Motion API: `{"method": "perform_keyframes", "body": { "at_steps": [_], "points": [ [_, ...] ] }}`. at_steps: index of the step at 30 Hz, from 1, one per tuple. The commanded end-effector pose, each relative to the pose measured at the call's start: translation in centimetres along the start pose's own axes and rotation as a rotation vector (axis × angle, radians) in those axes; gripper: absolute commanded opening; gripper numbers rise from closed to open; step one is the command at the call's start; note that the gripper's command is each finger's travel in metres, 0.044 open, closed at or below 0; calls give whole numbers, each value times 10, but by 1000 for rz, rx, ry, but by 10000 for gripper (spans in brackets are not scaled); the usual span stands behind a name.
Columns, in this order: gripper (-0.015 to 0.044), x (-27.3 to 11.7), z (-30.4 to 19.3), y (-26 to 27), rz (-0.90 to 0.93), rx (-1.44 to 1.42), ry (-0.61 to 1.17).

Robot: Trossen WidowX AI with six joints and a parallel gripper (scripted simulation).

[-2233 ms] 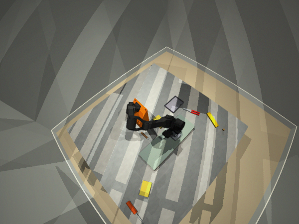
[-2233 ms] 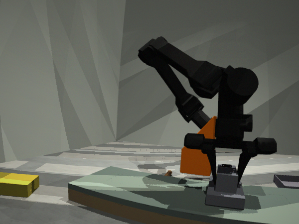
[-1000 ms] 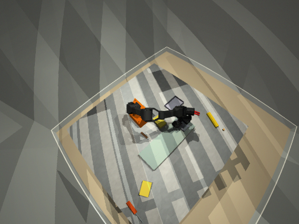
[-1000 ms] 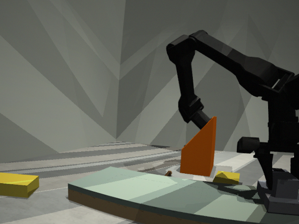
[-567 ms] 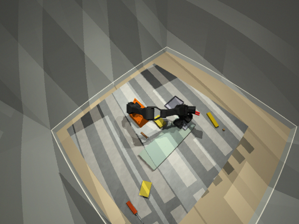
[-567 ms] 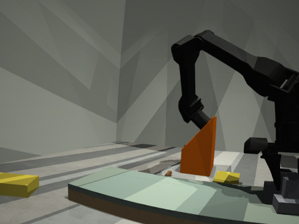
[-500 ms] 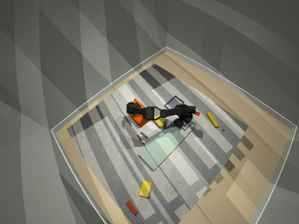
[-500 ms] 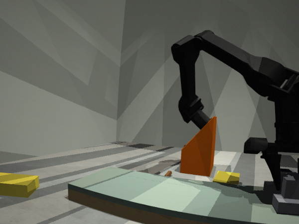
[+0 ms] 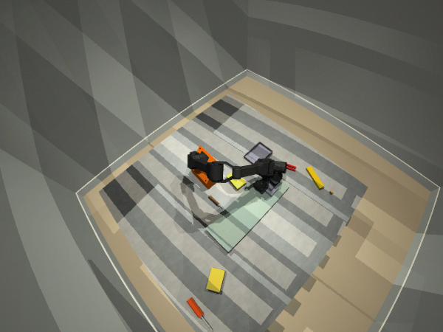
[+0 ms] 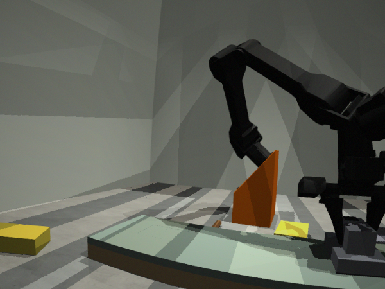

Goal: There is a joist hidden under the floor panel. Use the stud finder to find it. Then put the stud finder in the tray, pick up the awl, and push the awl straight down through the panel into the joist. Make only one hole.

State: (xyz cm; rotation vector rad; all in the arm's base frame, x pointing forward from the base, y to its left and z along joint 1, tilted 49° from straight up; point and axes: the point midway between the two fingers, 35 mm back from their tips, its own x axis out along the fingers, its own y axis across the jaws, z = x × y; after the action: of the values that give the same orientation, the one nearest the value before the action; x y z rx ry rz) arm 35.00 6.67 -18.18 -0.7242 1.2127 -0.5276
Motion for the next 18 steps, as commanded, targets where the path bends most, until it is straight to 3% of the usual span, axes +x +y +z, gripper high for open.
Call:
{"method": "perform_keyframes", "body": {
  "at_steps": [1, 18],
  "points": [
    [0, 1, 0, -15, -6, -2, 0],
    [0, 1, 0, -67, -8, -3, 1]
  ]
}}
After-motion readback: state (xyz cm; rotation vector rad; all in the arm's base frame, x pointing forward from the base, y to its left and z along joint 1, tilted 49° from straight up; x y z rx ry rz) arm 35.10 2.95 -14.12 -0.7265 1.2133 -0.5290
